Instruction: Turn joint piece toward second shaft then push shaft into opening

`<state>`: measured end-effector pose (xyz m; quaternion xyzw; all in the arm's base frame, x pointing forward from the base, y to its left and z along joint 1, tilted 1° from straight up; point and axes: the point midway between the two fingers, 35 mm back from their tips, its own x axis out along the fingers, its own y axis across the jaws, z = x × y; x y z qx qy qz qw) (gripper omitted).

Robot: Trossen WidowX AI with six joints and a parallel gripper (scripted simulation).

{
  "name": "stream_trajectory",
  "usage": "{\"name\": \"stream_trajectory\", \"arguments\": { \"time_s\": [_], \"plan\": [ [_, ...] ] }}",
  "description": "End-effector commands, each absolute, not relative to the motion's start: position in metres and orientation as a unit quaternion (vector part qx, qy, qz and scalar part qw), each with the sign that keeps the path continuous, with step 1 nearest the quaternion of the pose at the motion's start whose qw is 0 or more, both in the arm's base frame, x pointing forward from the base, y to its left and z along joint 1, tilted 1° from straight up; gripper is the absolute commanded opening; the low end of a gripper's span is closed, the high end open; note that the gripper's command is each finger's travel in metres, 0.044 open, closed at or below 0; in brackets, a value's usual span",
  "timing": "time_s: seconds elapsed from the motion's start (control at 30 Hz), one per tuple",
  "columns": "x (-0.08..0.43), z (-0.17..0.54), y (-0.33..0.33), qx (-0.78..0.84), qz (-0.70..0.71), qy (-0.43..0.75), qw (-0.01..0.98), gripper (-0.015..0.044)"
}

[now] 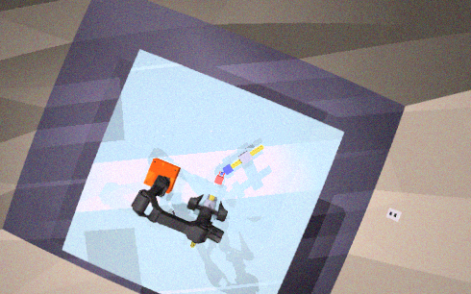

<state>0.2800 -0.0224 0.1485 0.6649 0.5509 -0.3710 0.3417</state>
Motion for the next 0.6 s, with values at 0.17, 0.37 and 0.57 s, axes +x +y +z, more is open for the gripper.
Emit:
{"name": "stream_trajectory", "arguments": {
  "time_s": [0.17,0.37,0.57],
  "plan": [
    [0.279,0.147,-0.022,0.674,-0.374,0.546,0.327,0.044],
    [0.281,0.146,-0.042,0.642,-0.347,0.559,0.393,0.044],
    [0.283,0.145,-0.069,0.589,-0.313,0.576,0.473,0.044]
  ]
}}
